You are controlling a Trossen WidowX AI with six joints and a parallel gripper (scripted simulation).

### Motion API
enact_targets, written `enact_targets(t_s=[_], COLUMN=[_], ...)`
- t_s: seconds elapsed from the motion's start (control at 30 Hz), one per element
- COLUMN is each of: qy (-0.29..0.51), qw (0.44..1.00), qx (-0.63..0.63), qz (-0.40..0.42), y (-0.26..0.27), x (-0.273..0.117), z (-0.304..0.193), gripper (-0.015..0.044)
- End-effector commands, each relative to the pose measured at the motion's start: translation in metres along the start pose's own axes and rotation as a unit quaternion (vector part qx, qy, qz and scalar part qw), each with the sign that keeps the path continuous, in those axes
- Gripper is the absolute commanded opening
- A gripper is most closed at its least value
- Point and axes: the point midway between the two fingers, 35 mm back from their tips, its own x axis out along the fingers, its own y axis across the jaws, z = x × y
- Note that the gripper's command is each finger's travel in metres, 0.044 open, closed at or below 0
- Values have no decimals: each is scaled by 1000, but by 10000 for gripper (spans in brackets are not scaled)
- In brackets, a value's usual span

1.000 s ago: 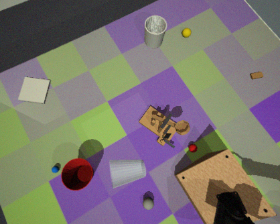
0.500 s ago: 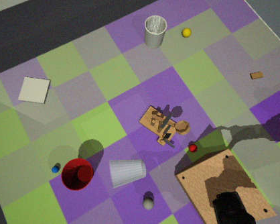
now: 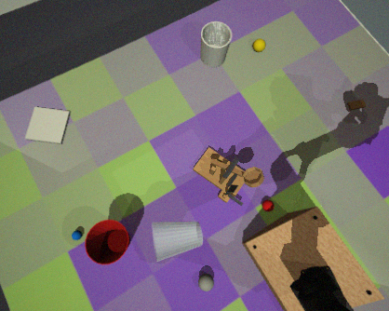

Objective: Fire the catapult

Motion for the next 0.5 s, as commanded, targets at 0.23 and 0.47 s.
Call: enact_targets(t_s=[0.23,0.47], qy=[100,165], qw=[983,953], qx=[-75,-128], qz=[136,218], y=[136,224], x=[43,50], z=[1,-10], gripper=[440,440])
